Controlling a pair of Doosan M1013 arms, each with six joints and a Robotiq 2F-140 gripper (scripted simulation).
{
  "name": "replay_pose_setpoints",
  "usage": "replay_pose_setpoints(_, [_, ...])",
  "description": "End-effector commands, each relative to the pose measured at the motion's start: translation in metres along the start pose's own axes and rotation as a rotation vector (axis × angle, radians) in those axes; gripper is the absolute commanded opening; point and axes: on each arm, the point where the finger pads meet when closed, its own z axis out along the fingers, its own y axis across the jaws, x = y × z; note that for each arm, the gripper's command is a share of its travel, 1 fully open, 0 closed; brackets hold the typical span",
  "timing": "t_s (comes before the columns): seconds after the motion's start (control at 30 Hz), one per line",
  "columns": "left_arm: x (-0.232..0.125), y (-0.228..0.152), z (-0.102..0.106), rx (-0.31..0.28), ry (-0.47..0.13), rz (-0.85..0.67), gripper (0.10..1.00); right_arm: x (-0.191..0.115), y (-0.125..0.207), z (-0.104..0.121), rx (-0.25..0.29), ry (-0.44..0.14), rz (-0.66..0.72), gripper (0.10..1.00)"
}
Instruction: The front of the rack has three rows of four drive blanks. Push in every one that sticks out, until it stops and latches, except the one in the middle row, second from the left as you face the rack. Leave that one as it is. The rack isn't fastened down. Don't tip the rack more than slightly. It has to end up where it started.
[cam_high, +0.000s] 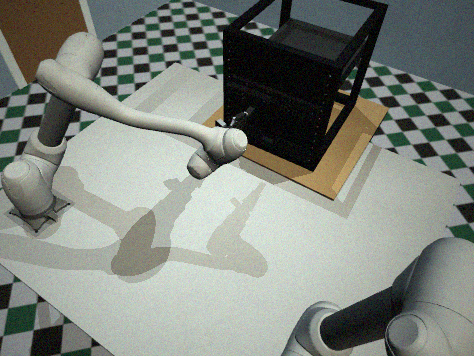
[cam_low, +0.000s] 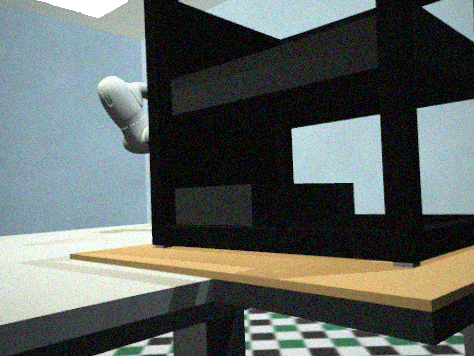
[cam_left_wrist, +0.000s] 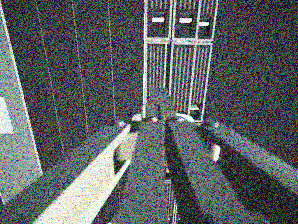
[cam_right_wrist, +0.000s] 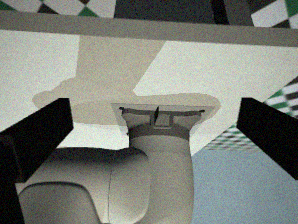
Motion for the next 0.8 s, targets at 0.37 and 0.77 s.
replay_pose_setpoints(0.37, [0.007, 0.001, -0.009, -0.001, 0.000, -0.001, 0.099, 0.000, 0.000, 0.000, 0.000, 0.001, 0.000, 1.000])
replay_pose_setpoints(0.77, [0.056, 0.001, -0.010, -0.001, 0.000, -0.001, 0.099, 0.000, 0.000, 0.000, 0.000, 0.001, 0.000, 1.000])
